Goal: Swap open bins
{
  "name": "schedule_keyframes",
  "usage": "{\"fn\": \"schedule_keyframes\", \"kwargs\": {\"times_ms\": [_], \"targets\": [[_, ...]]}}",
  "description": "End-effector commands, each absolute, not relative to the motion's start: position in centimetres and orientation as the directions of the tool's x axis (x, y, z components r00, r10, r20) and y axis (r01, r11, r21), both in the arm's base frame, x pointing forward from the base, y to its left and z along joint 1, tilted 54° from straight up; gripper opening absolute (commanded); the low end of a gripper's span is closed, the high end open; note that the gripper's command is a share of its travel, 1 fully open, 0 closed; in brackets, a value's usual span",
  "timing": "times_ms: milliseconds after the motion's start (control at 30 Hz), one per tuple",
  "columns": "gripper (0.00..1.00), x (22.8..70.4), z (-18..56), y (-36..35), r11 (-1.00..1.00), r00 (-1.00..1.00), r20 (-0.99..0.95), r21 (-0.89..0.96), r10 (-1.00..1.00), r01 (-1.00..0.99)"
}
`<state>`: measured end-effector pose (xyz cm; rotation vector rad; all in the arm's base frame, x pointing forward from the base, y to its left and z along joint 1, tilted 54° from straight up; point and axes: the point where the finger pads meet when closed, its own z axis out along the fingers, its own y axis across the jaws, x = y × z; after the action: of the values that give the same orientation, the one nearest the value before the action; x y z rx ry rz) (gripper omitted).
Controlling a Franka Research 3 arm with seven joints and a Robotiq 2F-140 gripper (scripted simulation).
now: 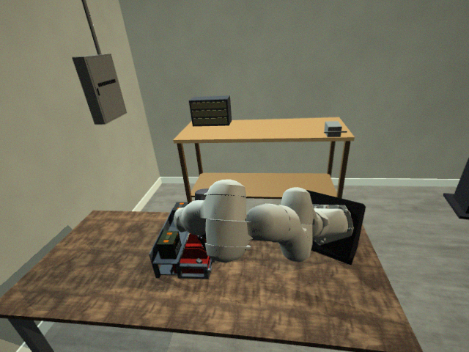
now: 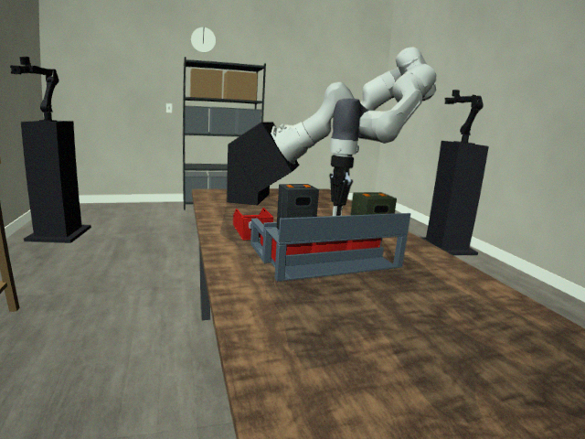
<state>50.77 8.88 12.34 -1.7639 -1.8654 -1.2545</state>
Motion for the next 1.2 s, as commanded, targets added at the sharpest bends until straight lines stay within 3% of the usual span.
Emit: {"fn": "schedule_keyframes", "kwargs": {"times_ms": [0, 300, 1167], "targets": [[0.00, 50.3, 13.3, 7.7, -0.124, -0.216, 0.714, 0.391, 0.666, 0.912], [0.00, 48.9, 15.6, 4.7, -0.124, -0.216, 0.714, 0.391, 0.666, 0.912], [0.00, 48.8, 15.7, 4.6, -0.124, -0.216, 0.714, 0.391, 0.666, 0.912]]}}
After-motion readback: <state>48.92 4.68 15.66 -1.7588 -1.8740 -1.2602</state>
